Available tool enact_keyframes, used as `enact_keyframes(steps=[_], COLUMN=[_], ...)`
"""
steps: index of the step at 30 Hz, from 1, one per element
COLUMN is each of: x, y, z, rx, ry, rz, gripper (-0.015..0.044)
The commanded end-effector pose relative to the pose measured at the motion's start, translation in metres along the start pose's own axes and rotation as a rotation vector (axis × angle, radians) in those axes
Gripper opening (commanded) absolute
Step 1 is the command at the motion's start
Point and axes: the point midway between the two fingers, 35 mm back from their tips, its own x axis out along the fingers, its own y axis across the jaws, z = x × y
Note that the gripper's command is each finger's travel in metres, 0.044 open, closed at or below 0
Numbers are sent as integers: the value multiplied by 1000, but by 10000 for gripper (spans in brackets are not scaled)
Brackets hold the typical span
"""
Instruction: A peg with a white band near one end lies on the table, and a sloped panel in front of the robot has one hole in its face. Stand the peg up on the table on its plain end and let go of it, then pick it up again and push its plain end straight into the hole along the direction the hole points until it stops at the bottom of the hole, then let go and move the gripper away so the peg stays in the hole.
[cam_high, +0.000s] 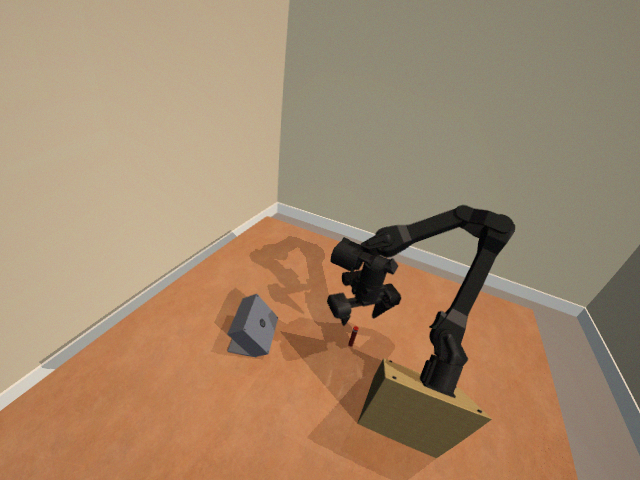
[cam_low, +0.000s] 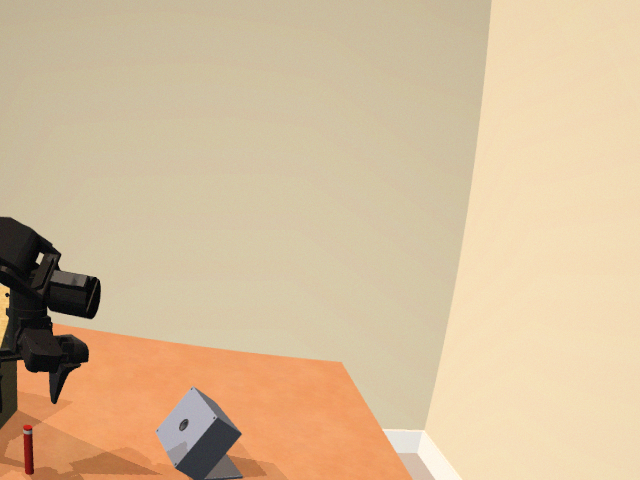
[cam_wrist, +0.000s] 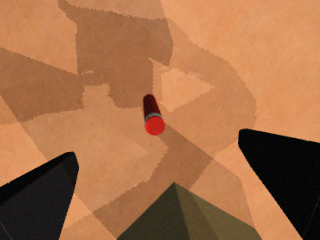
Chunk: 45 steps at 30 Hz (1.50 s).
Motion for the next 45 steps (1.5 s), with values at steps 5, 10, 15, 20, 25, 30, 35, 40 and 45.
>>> enact_keyframes(steps=[5,10,15,20,25,30,35,40,45], x=[1,2,3,4,4,5,6,7,8], y=[0,0,0,0,0,0,0,0,0], z=[0,0,0,0,0,0,0,0,0], rx=[185,313,442,570,698,826,954,1083,1211], ry=[0,0,-1,-1,-1,-1,-1,-1,-1], rz=[1,1,1,1,1,1,1,1,1], gripper=[440,440,440,440,440,440,440,440,440])
